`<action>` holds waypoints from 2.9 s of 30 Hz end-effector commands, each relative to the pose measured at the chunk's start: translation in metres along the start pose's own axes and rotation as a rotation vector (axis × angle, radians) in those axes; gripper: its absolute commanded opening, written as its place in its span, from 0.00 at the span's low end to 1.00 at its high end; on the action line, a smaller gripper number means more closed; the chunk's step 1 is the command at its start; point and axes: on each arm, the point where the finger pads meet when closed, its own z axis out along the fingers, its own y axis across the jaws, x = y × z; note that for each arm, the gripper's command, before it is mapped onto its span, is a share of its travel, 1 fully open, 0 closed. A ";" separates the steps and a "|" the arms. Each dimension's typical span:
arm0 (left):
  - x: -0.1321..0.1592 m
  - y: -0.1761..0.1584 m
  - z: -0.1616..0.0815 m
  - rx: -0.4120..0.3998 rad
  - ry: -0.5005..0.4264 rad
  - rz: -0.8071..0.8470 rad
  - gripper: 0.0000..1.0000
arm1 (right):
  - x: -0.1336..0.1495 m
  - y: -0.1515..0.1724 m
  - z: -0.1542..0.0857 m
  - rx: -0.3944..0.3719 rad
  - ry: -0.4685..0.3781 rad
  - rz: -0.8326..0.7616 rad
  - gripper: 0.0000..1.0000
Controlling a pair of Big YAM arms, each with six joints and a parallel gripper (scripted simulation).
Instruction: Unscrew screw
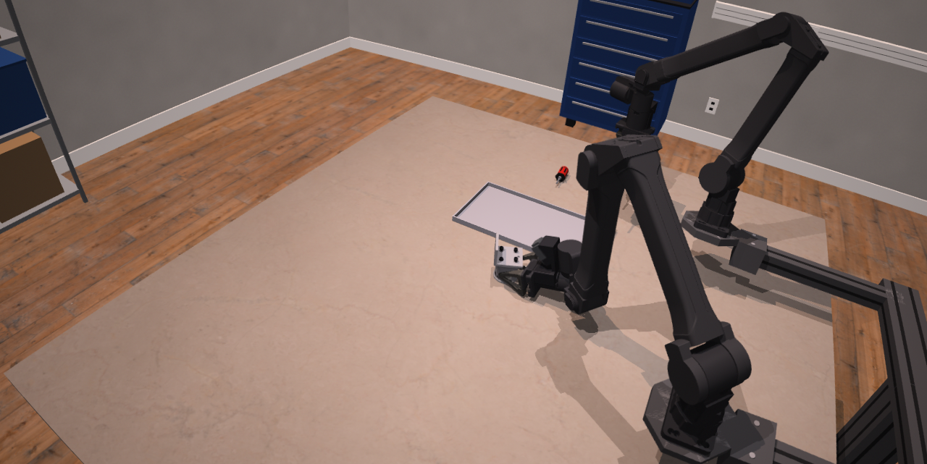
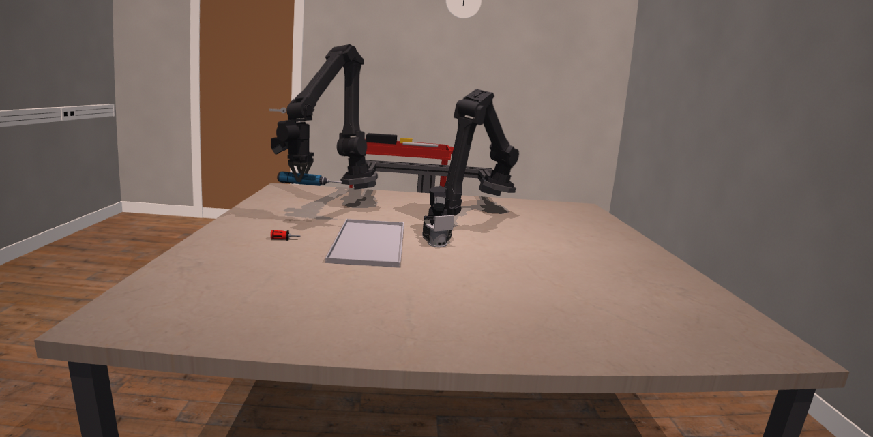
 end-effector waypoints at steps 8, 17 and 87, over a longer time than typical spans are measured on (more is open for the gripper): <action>-0.006 -0.003 0.003 0.001 -0.014 -0.009 0.59 | -0.013 0.031 -0.033 -0.085 -0.034 0.017 0.42; -0.006 -0.003 0.003 0.001 -0.014 -0.009 0.59 | -0.013 0.033 -0.034 -0.091 -0.036 0.018 0.42; -0.006 -0.003 0.003 0.001 -0.014 -0.009 0.59 | 0.106 0.116 0.000 -0.431 -0.125 -0.599 0.42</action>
